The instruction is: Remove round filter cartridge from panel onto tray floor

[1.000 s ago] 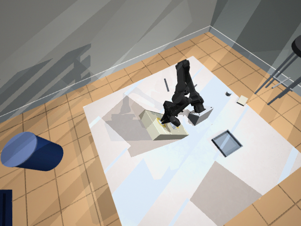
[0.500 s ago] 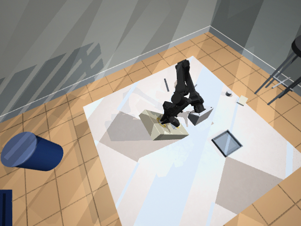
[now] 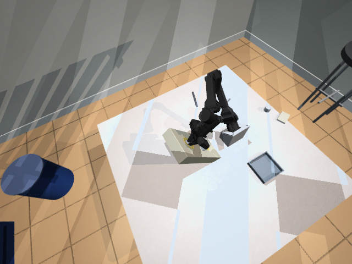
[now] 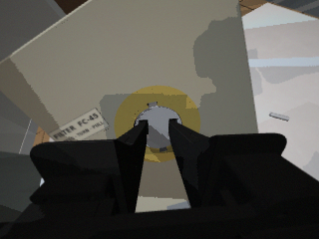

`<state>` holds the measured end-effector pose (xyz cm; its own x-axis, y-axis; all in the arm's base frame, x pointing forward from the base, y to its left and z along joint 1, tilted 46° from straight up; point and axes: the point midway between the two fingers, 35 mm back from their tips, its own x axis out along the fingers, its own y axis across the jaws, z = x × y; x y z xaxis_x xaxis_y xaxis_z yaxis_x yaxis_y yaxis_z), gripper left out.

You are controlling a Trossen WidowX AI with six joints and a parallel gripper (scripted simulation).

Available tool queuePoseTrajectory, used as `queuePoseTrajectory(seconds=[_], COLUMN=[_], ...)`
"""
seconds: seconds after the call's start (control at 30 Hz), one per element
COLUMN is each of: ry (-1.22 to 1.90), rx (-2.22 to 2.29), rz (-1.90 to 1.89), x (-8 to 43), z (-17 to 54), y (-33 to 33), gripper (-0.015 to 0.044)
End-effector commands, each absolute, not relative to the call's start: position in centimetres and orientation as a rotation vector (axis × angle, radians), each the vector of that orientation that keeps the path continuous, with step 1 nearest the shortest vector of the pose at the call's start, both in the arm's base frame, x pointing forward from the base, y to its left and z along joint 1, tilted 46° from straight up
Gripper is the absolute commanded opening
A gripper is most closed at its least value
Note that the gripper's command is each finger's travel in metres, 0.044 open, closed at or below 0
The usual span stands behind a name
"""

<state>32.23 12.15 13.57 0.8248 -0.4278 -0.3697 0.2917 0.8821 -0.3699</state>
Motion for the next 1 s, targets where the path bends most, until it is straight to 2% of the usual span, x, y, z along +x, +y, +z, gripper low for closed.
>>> queuePoseTrajectory(seconds=[0.0,0.27,0.57,0.63,0.97], ry=[0.467,0.467,0.461,0.461,0.417], rx=[-0.306,-0.306,-0.308,-0.308,-0.083], rz=[-0.386,-0.386,-0.388,-0.388,-0.436], x=[32.49,32.66,32.40,32.40,32.67], z=[13.39,13.32,13.49,13.49,13.32], y=[11.99,11.90,12.08,12.08,11.89], gripper=[0.0107,0.0107,0.0047,0.0000,0.0000])
